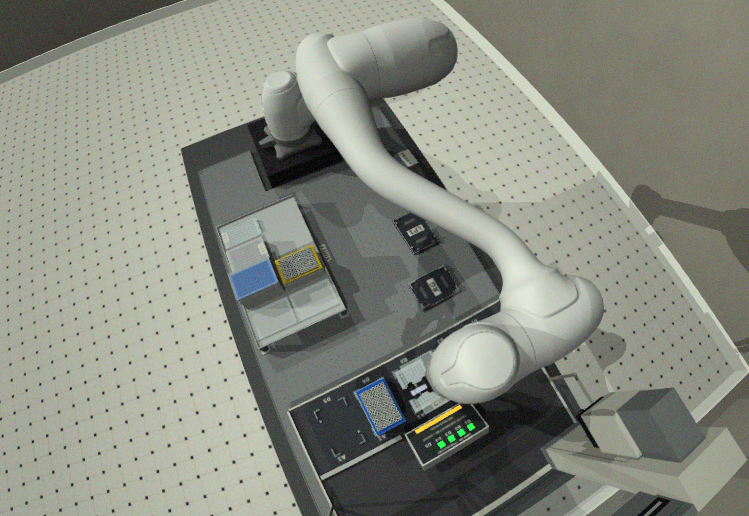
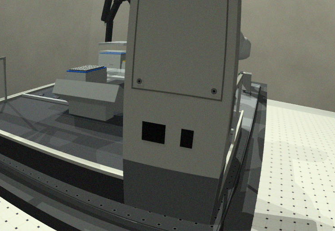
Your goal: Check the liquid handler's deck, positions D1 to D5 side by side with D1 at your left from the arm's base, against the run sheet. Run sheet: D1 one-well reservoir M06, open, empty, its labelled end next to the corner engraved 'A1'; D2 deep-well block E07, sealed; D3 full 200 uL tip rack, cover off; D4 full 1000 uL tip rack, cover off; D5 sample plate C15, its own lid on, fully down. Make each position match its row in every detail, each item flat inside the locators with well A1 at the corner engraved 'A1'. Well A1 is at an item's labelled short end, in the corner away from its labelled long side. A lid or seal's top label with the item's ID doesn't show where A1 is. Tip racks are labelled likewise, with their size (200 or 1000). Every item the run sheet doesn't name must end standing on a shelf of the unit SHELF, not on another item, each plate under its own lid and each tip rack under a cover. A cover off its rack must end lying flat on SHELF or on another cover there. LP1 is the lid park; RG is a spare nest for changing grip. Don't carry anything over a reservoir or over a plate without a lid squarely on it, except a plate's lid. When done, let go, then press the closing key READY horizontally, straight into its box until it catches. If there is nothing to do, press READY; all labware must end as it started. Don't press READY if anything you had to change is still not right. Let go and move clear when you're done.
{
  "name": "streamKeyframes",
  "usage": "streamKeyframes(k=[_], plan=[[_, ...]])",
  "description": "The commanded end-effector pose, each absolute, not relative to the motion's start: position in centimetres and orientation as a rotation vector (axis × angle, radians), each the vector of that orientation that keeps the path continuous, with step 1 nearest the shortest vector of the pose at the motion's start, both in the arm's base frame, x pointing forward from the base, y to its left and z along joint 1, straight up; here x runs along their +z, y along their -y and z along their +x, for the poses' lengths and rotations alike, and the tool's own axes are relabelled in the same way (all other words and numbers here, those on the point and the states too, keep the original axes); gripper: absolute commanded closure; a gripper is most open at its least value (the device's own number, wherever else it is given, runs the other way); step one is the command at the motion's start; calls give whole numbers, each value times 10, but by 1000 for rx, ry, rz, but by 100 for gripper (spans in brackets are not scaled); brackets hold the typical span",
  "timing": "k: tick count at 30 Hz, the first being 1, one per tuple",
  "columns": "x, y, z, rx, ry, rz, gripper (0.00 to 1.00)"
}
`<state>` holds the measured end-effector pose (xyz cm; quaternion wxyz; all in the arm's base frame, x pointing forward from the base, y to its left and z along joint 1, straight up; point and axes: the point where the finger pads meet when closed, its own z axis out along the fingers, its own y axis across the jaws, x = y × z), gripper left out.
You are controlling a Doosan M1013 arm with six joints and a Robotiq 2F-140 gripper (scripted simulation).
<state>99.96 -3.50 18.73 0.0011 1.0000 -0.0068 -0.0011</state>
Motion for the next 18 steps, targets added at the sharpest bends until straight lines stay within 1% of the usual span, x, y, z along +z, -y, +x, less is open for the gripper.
streamKeyframes(k=[1, 18], plan=[[193, 35, 1000, 0, 21, 3140, 90], [218, 35, 1000, 0, 21, 3140, 90]])
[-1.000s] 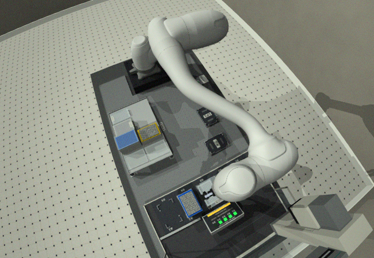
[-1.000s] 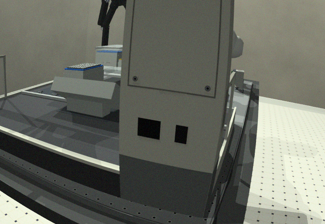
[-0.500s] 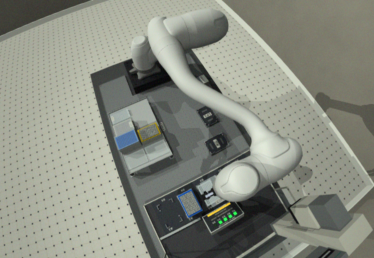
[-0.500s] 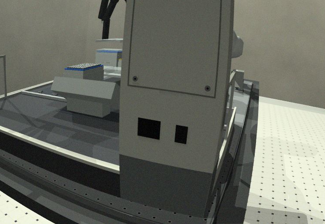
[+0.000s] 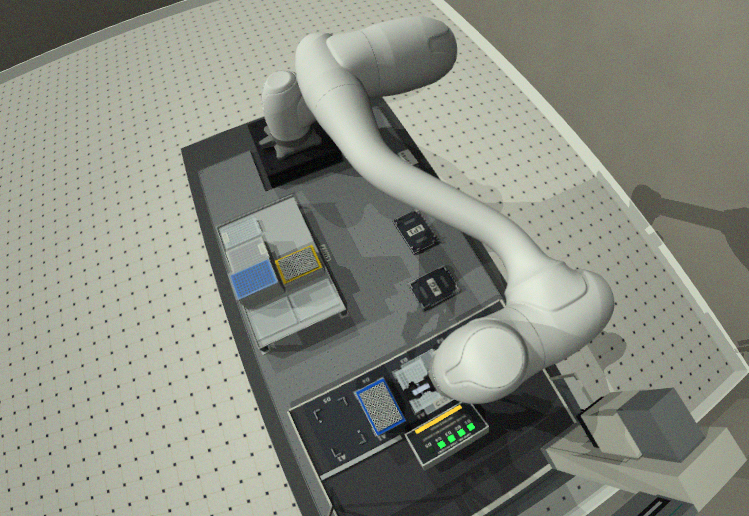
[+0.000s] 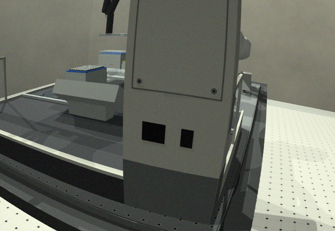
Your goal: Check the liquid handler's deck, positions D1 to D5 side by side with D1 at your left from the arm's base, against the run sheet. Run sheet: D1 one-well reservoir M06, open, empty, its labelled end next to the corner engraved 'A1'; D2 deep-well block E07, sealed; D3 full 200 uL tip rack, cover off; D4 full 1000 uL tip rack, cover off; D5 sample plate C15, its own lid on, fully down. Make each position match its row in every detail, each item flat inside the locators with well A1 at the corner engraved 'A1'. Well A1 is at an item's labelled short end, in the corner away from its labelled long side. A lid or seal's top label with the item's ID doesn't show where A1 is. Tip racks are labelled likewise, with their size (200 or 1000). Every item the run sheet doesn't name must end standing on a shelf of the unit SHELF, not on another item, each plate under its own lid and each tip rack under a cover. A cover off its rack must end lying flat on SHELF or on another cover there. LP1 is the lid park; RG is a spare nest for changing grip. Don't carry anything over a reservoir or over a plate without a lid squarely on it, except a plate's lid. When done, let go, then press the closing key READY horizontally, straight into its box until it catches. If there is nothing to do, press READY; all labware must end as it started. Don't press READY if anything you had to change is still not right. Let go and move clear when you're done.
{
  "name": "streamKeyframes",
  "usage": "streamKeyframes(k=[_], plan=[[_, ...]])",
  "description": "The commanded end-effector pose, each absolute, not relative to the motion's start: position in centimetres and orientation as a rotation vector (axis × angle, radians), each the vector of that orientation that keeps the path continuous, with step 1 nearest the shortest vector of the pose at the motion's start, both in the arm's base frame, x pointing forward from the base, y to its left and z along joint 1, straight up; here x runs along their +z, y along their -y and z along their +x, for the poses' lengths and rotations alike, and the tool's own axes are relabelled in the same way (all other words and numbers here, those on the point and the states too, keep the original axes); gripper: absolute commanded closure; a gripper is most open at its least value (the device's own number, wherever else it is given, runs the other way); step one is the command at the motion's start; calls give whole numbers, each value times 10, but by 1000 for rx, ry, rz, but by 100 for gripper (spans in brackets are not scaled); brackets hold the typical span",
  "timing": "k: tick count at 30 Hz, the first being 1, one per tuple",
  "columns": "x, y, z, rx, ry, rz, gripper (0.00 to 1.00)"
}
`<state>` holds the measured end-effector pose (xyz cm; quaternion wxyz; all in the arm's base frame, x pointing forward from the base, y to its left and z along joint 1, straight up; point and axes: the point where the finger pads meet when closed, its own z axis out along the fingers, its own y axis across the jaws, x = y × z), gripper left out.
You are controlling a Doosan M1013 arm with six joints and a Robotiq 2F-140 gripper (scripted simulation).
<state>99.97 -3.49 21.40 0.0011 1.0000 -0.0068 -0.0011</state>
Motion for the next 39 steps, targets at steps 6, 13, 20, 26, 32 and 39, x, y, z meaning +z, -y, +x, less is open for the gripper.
streamKeyframes(k=[6, 13, 20, 26, 32, 39], plan=[[226, 35, 1000, 0, 21, 3140, 90], [236, 35, 1000, 0, 21, 3140, 90], [248, 35, 1000, 0, 21, 3140, 90], [249, 35, 1000, 0, 21, 3140, 90], [249, 35, 995, 0, 21, 3140, 90], [249, 33, 960, -1, 21, 3140, 90]])
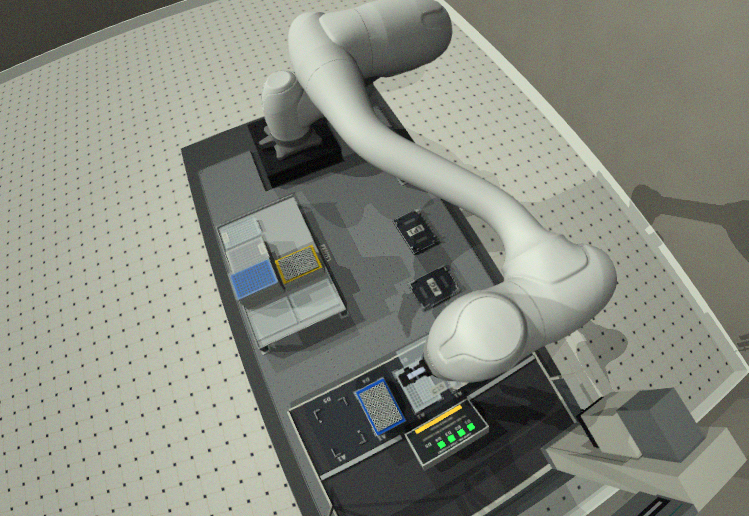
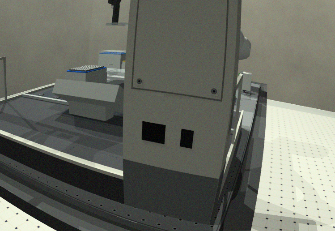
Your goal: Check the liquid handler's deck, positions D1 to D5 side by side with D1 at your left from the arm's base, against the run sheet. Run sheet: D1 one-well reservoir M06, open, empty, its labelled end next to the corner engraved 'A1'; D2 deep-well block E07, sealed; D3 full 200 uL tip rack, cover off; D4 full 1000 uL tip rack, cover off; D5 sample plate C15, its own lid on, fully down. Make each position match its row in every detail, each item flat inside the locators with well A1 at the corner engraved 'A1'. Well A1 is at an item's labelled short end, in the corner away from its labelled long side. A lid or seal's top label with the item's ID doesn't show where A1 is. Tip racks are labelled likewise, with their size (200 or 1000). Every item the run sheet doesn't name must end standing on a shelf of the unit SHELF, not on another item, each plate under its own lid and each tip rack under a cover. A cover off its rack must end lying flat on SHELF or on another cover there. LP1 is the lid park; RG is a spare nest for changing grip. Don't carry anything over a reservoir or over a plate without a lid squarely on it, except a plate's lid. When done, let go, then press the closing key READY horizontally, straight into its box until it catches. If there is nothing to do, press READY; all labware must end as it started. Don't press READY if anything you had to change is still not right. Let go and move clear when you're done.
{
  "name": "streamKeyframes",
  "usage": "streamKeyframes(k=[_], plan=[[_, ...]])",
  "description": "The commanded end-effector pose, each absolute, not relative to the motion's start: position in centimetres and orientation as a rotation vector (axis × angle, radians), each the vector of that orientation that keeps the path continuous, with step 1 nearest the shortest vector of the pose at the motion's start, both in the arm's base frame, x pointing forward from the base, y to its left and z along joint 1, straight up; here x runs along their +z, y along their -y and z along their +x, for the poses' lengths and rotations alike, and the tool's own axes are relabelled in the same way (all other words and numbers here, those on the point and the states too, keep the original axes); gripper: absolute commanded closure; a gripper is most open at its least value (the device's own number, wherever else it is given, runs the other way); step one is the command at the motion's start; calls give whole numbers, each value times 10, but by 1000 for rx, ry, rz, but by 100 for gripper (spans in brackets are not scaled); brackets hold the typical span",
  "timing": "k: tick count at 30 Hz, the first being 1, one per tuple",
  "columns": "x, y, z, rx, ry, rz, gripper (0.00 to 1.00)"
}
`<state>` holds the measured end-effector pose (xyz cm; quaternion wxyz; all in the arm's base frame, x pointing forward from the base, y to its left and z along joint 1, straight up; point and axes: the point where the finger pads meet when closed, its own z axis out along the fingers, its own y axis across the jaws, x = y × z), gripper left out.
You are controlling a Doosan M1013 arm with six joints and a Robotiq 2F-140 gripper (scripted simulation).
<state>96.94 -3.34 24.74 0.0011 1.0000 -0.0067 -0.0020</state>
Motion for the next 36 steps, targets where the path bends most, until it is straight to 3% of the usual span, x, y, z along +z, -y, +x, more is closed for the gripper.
streamKeyframes(k=[1, 29, 36], plan=[[249, 33, 960, -1, 21, 3140, 90], [249, 28, 835, -1, 21, 3140, 90], [249, 28, 835, -1, 116, 3138, 90]])
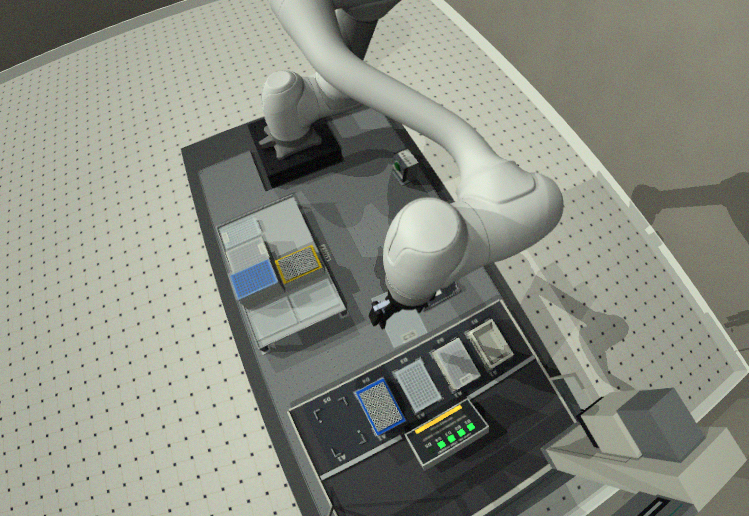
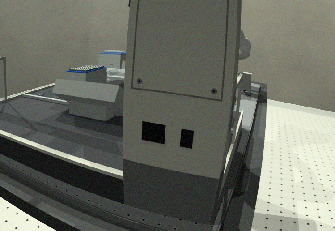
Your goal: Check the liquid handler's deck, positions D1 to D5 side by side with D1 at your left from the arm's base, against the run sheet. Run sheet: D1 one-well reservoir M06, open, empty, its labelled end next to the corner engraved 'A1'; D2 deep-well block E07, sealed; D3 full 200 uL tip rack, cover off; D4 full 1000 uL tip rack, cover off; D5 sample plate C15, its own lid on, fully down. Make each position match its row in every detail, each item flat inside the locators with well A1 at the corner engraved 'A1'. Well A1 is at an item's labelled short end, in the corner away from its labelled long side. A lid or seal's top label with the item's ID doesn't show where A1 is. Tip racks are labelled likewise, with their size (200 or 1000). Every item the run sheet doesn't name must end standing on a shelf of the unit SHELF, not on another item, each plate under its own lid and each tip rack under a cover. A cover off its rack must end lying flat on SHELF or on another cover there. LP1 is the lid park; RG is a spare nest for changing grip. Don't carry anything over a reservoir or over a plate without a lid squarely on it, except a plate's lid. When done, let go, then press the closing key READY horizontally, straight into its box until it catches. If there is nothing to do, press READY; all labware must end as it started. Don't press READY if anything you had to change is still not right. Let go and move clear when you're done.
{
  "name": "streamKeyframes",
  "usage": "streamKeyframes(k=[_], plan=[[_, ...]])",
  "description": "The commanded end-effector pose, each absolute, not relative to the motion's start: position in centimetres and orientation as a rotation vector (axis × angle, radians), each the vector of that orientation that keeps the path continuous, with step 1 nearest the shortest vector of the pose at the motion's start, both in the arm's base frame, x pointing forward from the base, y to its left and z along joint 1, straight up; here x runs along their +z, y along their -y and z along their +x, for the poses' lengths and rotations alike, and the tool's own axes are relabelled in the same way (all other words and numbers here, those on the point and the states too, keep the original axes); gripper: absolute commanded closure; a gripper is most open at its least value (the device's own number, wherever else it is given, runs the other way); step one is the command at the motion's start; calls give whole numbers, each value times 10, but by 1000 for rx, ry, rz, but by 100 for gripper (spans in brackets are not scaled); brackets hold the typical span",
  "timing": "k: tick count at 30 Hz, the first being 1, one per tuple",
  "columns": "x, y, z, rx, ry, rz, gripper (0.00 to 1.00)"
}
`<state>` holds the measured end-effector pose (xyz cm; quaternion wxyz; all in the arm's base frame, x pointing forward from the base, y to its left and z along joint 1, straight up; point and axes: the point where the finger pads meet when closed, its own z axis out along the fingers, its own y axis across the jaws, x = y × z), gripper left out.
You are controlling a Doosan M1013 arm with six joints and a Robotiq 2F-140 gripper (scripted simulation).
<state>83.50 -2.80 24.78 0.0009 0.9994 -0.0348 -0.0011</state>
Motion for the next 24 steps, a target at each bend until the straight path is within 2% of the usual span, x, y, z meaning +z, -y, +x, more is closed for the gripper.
streamKeyframes(k=[1, 24], plan=[[249, 28, 835, -1, 147, 3136, 90], [249, 28, 835, 0, 798, 3037, 90]])
